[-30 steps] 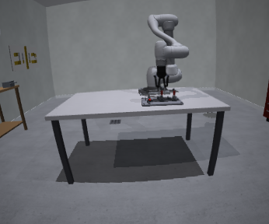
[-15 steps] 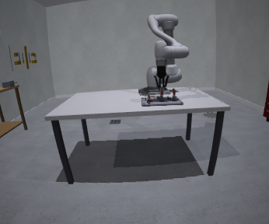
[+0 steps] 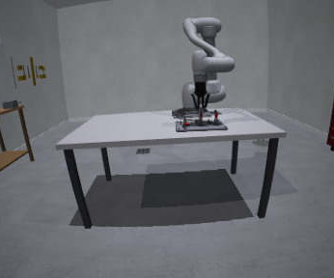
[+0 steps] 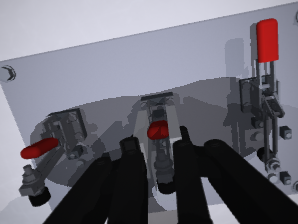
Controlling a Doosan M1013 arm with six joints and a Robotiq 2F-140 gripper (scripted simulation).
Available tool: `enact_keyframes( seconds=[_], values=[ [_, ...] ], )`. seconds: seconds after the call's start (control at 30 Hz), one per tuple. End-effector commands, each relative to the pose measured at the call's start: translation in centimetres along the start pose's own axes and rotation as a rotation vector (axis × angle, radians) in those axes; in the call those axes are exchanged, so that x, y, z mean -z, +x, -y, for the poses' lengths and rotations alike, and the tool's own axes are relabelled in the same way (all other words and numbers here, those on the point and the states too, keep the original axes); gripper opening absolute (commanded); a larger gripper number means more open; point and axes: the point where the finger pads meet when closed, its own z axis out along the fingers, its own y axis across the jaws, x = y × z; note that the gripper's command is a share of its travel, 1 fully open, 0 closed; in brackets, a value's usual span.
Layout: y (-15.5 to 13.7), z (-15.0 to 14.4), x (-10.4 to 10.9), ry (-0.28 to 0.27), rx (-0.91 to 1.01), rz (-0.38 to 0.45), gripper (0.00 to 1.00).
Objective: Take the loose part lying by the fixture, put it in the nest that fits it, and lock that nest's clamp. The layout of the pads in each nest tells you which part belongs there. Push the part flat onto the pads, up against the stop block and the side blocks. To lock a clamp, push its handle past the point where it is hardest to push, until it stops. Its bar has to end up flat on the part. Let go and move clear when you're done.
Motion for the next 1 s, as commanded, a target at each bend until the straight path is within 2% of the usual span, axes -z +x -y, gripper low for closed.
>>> enact_keyframes(
  seconds=[0.0, 0.97],
  values=[
    [-0.01, 0.00, 0.00, 0.000, 0.000, 0.000, 0.10],
    [0.26, 0.00, 0.00, 0.000, 0.000, 0.000, 0.10]
  ],
)
